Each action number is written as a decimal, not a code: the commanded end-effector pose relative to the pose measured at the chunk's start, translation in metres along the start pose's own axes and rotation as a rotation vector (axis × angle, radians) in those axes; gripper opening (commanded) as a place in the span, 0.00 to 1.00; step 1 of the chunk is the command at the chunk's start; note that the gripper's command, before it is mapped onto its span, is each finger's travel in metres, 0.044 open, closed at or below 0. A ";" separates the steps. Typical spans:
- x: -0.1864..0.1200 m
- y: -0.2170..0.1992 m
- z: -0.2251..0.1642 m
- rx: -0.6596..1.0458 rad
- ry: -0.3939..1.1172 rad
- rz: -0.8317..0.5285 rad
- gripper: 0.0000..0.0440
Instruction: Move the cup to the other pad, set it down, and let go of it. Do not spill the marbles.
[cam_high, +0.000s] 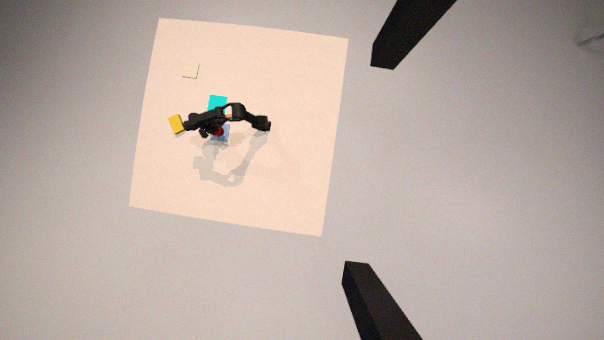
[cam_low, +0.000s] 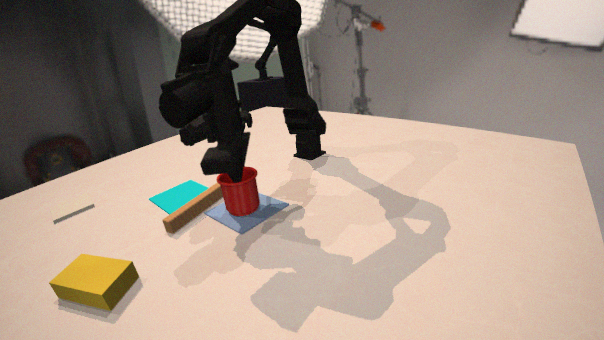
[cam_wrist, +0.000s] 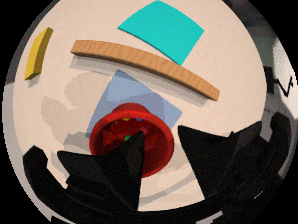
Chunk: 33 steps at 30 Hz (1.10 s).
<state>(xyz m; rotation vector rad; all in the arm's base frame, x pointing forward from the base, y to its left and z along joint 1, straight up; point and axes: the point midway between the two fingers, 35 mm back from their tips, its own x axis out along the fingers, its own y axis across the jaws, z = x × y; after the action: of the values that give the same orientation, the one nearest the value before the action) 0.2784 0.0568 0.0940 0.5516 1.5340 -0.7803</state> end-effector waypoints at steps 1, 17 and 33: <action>0.016 -0.001 -0.002 -0.021 0.001 -0.018 0.39; 0.035 0.002 0.000 -0.103 -0.021 0.012 0.02; 0.000 0.002 0.011 -0.029 -0.047 0.092 0.00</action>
<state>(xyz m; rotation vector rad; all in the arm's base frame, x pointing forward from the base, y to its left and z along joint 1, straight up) 0.2832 0.0510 0.0827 0.5379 1.4896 -0.6912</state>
